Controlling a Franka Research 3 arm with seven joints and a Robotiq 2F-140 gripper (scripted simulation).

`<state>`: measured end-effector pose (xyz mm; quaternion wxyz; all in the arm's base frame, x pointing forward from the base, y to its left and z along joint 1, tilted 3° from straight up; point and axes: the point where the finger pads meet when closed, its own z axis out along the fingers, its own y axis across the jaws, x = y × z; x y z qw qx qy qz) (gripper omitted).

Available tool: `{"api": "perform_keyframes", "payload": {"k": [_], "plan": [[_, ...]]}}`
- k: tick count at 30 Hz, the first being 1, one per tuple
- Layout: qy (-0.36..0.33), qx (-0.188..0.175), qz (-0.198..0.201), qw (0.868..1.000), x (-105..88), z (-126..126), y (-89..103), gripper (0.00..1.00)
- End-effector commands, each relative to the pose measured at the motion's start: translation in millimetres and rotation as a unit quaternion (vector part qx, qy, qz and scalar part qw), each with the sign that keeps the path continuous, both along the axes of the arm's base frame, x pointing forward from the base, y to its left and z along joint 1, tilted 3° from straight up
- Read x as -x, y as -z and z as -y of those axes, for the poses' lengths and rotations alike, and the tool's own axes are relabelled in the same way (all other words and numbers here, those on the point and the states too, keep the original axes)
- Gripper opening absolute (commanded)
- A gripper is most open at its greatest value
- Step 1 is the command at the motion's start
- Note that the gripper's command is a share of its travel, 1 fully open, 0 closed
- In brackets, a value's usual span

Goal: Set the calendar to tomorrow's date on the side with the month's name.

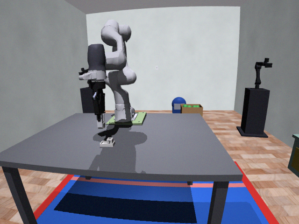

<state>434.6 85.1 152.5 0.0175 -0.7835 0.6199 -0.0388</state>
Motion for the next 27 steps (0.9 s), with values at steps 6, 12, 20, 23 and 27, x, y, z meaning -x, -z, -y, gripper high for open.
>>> {"api": "perform_keyframes", "payload": {"k": [6, 12, 20, 23, 27], "plan": [[-0.004, 0.003, -0.020, 1.000, 12.0, 2, -1.5, 0.16], [-0.039, 0.005, -0.020, 0.999, 9.5, 10, -1.6, 0.16], [-0.130, 0.010, -0.022, 0.991, 3.7, 29, -1.5, 0.16], [-0.145, 0.011, -0.022, 0.989, 2.8, 32, -1.5, 0.16], [-0.179, 0.013, -0.022, 0.983, 0.9, 40, -1.3, 0.16]]}}
